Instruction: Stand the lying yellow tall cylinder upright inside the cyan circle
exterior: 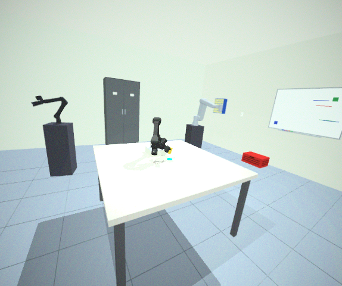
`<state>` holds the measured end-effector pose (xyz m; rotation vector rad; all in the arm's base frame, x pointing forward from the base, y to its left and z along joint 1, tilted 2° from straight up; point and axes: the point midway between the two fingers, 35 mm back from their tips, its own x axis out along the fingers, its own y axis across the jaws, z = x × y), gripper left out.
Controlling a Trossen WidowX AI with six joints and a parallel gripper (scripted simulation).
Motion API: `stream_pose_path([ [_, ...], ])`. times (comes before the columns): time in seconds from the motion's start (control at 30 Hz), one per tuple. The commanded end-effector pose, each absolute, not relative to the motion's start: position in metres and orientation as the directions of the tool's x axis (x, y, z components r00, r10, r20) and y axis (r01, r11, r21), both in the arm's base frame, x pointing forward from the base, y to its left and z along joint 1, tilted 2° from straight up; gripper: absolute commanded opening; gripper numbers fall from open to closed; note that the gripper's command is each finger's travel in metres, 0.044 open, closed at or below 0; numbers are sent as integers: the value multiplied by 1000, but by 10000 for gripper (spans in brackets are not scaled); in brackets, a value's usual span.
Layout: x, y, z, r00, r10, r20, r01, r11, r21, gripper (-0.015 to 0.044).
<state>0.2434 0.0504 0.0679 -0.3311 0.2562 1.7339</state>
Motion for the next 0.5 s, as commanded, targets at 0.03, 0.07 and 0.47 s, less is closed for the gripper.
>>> stream_pose_path([
  [0.03,243,51,53,-175,926,-336,-982,-191,-15,105],
  [0.07,243,50,50,-176,927,-332,-981,-192,-16,105],
  [0.47,242,52,20,-181,937,-298,-979,-199,-33,105],
])
